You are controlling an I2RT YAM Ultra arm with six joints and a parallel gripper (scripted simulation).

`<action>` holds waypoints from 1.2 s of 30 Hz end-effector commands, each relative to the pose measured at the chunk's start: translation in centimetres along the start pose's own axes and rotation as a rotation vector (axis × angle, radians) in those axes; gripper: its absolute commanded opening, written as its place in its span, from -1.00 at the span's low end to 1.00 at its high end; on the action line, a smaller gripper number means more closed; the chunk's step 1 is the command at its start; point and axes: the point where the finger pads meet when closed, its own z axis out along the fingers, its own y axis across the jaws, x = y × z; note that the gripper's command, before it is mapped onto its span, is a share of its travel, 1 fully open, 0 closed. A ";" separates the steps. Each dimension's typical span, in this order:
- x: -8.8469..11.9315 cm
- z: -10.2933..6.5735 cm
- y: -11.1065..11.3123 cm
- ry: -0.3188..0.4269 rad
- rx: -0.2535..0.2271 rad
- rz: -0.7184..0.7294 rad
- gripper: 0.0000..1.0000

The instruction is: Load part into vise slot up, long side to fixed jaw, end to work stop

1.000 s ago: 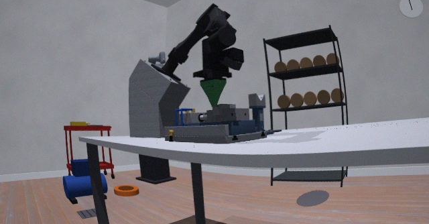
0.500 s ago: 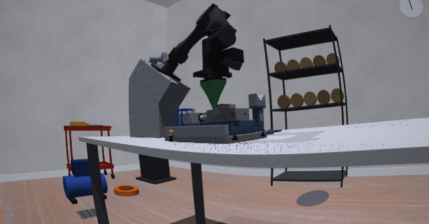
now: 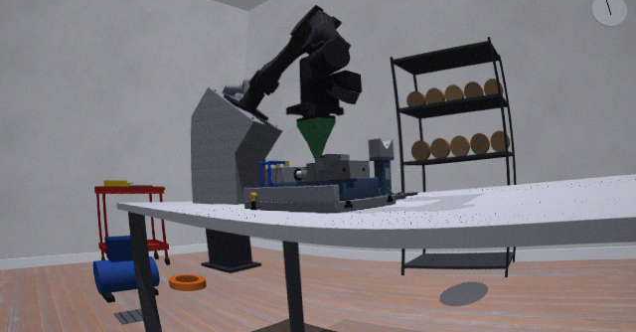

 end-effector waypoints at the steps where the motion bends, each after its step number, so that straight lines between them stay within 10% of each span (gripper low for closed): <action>1: -1.2 -0.9 -0.4 -0.033 0.014 -0.005 -1.00; 36: -1.0 -1.2 0.1 -0.031 0.014 -0.004 -1.00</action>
